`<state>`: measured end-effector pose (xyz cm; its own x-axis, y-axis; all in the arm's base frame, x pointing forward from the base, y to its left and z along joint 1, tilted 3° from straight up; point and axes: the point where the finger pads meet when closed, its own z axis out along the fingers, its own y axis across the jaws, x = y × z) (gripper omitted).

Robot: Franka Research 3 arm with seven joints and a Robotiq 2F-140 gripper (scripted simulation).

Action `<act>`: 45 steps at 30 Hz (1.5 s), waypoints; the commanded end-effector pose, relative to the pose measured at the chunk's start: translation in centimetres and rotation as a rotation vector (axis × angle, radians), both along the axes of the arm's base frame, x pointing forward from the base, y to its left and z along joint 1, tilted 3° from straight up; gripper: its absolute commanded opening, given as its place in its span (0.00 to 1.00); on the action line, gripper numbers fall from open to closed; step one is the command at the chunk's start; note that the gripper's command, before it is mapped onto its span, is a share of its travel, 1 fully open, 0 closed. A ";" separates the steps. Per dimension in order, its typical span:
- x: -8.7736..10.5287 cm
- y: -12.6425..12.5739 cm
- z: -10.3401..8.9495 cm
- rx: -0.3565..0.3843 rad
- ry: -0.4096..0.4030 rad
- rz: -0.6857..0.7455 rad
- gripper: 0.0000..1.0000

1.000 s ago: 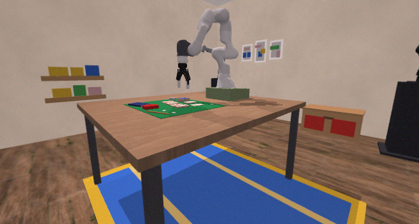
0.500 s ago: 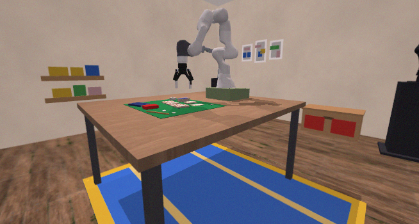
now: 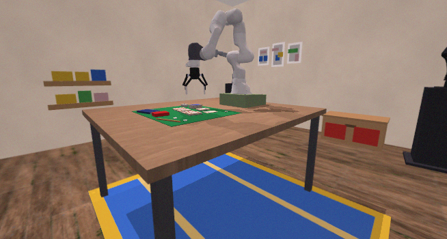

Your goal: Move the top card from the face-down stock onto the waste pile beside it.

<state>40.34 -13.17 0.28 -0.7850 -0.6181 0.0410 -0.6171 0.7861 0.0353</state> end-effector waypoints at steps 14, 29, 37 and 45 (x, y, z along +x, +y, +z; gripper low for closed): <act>0.1 0.0 0.1 0.033 0.001 0.649 0.50; 0.1 -0.1 -1.2 0.058 0.007 1.022 0.50; 0.0 -0.1 -3.0 0.080 0.016 1.302 0.50; -0.1 -0.1 -4.3 0.097 0.022 1.514 0.50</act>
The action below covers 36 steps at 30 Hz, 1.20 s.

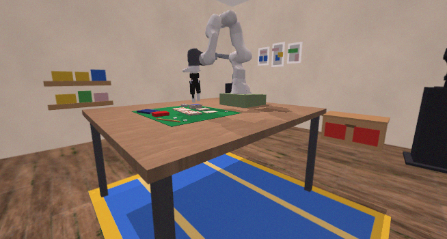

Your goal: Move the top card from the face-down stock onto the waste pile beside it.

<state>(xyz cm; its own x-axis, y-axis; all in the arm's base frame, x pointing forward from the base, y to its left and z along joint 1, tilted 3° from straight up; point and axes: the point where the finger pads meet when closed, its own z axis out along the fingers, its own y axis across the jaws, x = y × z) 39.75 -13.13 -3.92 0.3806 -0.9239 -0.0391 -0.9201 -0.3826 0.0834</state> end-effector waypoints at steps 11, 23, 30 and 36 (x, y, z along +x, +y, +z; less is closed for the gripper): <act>0.5 -0.2 -1.0 0.037 -0.021 0.588 0.50; 0.5 -0.2 -1.1 0.055 -0.039 0.963 0.50; 0.5 -0.2 -1.1 0.056 -0.040 1.001 0.50; 0.5 -0.2 -1.1 0.056 -0.040 1.001 0.50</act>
